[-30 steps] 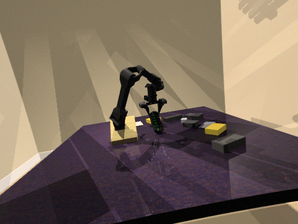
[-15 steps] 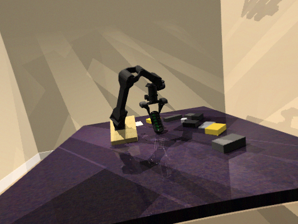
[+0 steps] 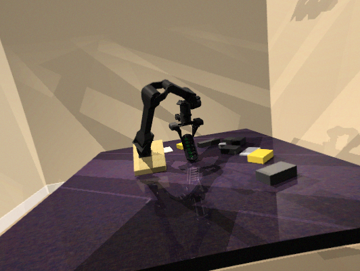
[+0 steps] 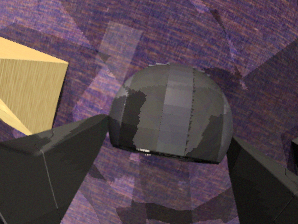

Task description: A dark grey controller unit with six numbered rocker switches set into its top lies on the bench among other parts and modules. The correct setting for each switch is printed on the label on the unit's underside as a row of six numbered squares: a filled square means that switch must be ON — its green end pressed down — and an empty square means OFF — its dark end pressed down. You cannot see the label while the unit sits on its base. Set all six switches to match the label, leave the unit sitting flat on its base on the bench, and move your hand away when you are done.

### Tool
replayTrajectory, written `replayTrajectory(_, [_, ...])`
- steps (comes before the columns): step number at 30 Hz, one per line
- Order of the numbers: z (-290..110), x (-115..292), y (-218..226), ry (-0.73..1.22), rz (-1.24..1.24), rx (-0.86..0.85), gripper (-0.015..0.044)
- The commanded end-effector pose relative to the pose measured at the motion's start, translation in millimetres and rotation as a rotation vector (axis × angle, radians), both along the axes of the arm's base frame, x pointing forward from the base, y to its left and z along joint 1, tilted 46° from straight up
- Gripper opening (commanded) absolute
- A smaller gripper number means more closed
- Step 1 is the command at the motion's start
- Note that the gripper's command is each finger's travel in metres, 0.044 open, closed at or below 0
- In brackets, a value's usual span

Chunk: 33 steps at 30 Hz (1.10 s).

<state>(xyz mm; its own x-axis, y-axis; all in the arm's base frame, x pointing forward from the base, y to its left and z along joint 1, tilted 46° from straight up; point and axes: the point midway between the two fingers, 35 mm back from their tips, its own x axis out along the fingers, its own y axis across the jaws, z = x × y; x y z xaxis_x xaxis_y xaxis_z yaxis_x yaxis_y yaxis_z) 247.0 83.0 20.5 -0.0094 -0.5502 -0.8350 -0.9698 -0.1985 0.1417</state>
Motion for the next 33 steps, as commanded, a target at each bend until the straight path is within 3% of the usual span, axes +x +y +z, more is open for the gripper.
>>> replayTrajectory(1, [4.9,1.4,-4.6,-0.001,-0.001,0.003,0.0337])
replayTrajectory(33, [26.4,7.8,-20.9,0.003,-0.004,0.022,0.0337])
